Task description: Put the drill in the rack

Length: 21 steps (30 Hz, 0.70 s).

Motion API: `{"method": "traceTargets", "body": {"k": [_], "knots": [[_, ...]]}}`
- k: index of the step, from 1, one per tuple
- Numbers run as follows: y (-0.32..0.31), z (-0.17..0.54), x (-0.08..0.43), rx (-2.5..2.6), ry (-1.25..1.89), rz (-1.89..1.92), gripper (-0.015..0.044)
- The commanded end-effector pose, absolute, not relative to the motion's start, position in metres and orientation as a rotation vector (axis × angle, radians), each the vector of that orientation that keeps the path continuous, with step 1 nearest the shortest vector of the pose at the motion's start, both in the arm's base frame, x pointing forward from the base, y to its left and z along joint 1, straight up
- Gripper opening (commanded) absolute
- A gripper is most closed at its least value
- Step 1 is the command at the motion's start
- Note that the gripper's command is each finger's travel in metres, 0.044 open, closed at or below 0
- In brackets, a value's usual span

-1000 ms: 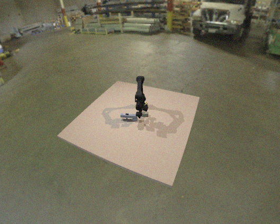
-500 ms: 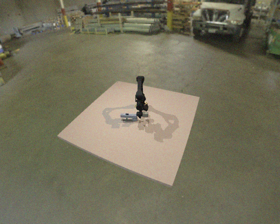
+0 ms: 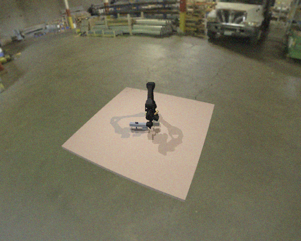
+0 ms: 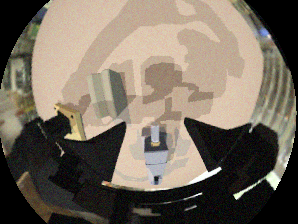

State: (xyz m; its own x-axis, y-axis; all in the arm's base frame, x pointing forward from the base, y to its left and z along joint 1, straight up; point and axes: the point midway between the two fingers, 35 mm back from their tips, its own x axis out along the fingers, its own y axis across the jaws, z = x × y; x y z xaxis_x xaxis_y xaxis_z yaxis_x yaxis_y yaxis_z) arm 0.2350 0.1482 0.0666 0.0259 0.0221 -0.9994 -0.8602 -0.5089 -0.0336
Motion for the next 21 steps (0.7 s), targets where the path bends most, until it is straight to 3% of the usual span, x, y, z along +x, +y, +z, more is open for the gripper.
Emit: {"method": "traceTargets", "body": {"k": [1, 18, 21], "knots": [[0.146, 0.058, 0.236, -1.595, 0.880, 1.574, 0.0440], [0.140, 0.037, 0.239, -1.596, 0.880, 1.574, 0.0440], [0.141, 0.040, 0.238, -1.592, 0.877, 1.572, 0.0361]]}}
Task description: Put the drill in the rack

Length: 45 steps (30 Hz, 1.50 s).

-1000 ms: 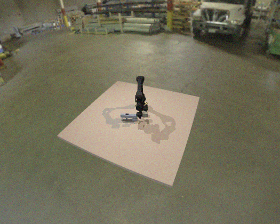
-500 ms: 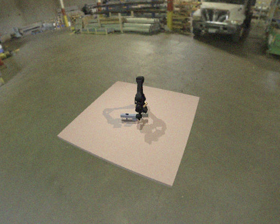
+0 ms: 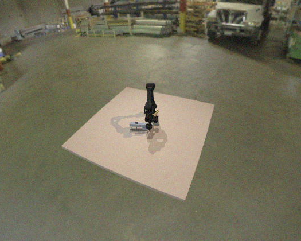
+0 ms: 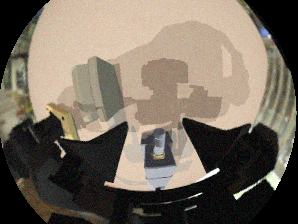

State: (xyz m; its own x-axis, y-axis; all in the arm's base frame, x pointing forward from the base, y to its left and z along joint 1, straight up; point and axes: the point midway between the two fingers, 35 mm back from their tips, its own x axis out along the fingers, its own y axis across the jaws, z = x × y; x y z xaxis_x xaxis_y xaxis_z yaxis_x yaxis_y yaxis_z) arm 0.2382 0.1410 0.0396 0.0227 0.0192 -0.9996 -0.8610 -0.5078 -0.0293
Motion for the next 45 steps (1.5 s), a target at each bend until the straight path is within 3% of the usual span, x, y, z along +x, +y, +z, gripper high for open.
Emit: {"method": "traceTargets", "body": {"k": [1, 14, 45], "knots": [[0.141, 0.040, 0.238, -1.592, 0.877, 1.572, 0.0335], [0.141, 0.040, 0.238, -1.592, 0.877, 1.572, 0.0000], [0.173, 0.038, 0.220, -1.592, 0.878, 1.576, 0.0000]]}}
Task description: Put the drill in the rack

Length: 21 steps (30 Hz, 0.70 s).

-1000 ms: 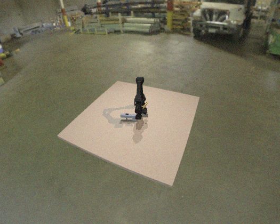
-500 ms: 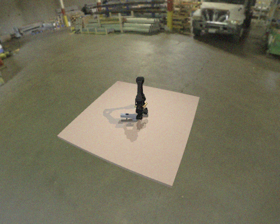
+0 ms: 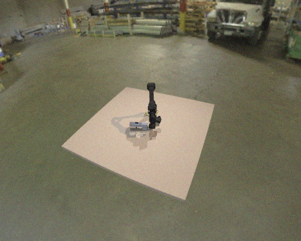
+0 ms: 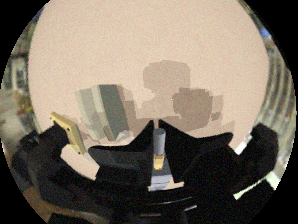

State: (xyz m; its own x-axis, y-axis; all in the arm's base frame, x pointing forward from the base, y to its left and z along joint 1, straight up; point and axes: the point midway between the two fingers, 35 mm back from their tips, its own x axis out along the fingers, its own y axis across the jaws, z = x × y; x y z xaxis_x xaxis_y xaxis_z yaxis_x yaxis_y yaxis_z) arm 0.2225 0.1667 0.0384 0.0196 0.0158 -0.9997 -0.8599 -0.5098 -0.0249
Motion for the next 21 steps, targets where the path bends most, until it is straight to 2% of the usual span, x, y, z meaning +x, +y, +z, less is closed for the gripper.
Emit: {"method": "traceTargets", "body": {"k": [1, 7, 21], "knots": [[0.1746, 0.0384, 0.2190, -1.592, 0.878, 1.576, 0.0000], [0.1816, 0.0383, 0.2151, -1.591, 0.878, 1.577, 0.0000], [0.1742, 0.0374, 0.2181, -1.592, 0.880, 1.577, 0.0368]]}}
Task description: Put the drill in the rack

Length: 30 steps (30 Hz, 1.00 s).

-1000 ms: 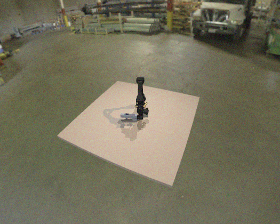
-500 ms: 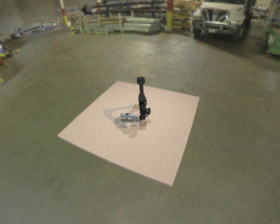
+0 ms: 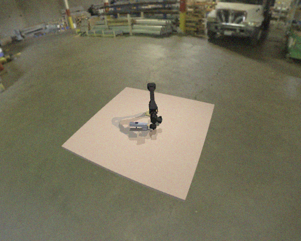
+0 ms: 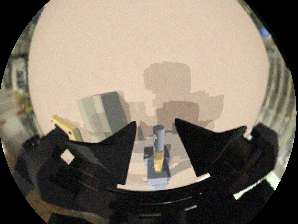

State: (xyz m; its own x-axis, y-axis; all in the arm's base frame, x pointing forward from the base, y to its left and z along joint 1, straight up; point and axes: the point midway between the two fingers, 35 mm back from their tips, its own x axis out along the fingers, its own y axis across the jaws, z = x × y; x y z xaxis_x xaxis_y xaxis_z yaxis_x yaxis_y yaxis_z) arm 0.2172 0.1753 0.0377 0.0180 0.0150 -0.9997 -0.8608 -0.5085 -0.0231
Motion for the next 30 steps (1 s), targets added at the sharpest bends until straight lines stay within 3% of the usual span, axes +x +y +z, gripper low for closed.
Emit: {"method": "traceTargets", "body": {"k": [1, 3, 30], "knots": [[0.1734, 0.0371, 0.2185, -1.592, 0.879, 1.576, 0.0394], [0.1722, 0.0365, 0.2190, -1.592, 0.878, 1.576, 0.0440], [0.1674, 0.0346, 0.2236, -1.593, 0.878, 1.576, 0.0440]]}}
